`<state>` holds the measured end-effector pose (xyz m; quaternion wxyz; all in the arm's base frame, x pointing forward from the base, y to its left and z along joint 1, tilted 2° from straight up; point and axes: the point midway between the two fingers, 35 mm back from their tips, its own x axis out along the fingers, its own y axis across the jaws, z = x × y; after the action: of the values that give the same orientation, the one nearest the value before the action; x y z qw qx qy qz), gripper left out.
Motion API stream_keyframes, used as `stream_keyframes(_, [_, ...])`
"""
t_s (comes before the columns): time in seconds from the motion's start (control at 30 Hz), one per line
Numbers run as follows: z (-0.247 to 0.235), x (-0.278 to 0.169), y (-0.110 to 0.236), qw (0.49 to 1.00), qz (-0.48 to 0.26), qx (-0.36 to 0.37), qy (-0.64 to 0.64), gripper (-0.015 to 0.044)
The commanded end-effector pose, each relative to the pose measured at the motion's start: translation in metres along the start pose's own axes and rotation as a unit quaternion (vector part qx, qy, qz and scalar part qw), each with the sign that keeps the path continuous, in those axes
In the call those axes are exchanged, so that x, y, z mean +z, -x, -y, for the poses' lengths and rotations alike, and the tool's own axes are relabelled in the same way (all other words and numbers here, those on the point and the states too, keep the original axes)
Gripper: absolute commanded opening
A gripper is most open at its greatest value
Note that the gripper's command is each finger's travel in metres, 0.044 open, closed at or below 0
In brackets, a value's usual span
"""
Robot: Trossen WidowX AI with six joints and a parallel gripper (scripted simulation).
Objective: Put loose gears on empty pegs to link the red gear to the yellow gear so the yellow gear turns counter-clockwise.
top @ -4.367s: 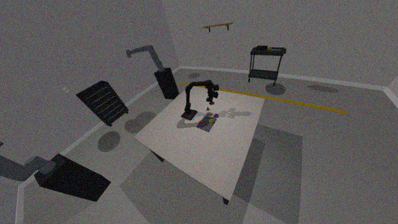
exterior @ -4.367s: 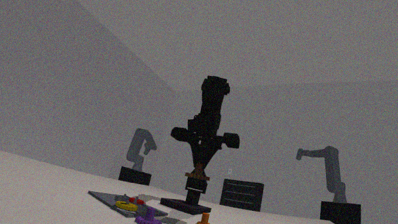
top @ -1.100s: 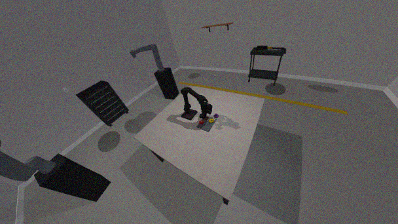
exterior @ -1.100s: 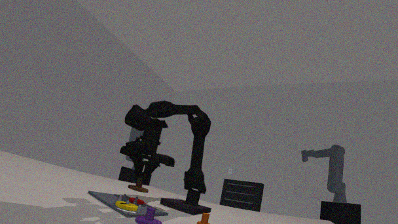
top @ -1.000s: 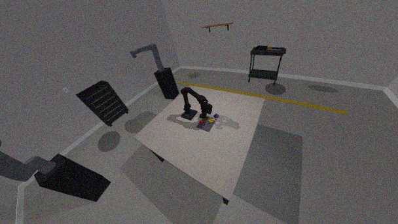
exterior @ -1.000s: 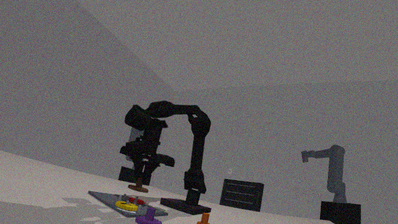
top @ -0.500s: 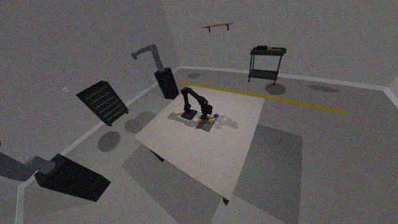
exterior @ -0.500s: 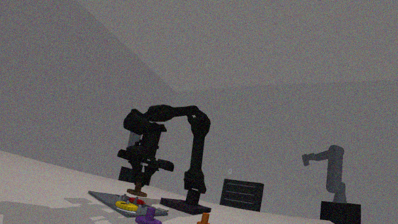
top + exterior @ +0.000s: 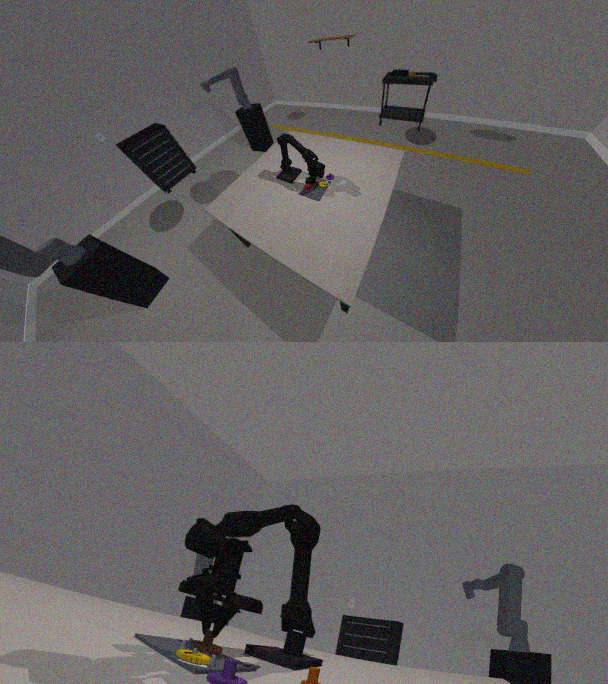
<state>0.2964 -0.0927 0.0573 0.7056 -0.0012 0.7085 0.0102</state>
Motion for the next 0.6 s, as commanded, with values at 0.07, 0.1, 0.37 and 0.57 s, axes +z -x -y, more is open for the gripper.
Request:
stream_keyframes(0.07, [-0.0004, -0.0019, -0.0083, 0.999, -0.003, 0.0, -0.045, 0.0])
stream_keyframes(0.1, [-0.0003, -0.0021, -0.0073, 0.999, -0.003, 0.0, -0.055, 0.0])
stream_keyframes(0.37, [0.0004, -0.0015, -0.0076, 0.998, -0.003, 0.0, -0.061, 0.0])
stream_keyframes(0.57, [-0.0005, -0.0012, -0.009, 1.0, -0.003, 0.0, -0.008, 0.0])
